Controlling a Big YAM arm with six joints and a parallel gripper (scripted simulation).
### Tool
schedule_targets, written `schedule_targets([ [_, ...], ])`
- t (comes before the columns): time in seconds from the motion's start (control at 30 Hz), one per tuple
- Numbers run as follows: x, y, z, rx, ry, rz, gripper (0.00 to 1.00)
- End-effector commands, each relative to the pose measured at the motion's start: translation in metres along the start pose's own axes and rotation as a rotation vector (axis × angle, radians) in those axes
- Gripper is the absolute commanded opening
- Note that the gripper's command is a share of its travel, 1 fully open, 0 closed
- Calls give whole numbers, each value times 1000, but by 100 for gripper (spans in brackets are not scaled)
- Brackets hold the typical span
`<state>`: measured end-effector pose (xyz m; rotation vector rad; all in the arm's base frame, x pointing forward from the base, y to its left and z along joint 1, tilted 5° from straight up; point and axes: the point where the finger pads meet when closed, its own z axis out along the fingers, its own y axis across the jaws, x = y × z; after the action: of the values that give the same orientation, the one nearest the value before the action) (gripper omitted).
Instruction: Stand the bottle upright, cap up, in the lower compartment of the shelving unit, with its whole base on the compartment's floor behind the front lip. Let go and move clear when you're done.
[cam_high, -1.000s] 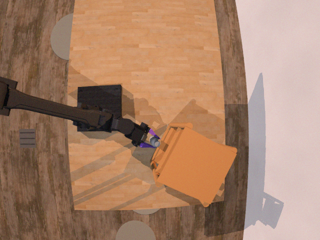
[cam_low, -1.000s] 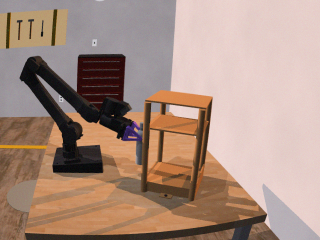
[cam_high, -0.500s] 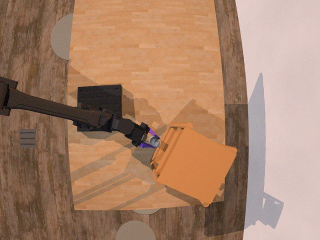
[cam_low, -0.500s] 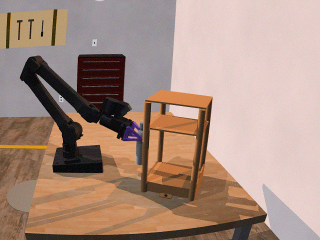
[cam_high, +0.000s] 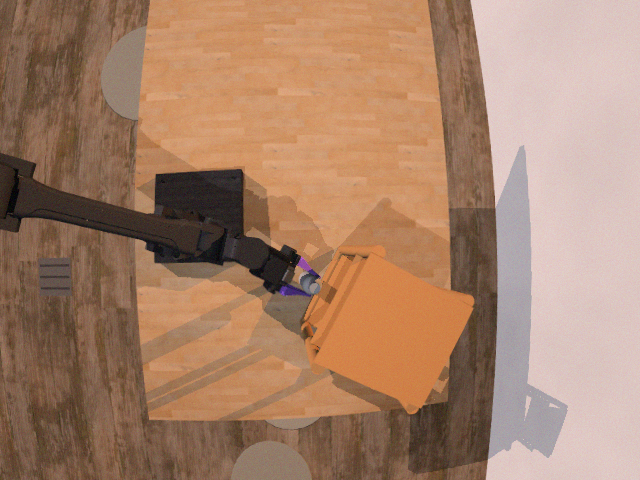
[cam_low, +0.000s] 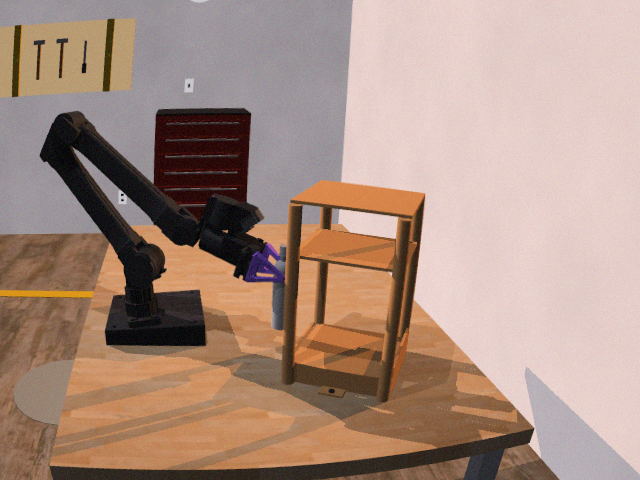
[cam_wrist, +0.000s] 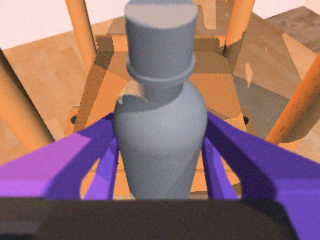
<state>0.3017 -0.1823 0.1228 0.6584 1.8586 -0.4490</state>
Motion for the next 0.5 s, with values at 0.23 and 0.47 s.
schedule_targets([
  [0.23,-17,-2,4,6,-54,10,28],
  [0.47,-17,-2,4,6,-55,10,28],
])
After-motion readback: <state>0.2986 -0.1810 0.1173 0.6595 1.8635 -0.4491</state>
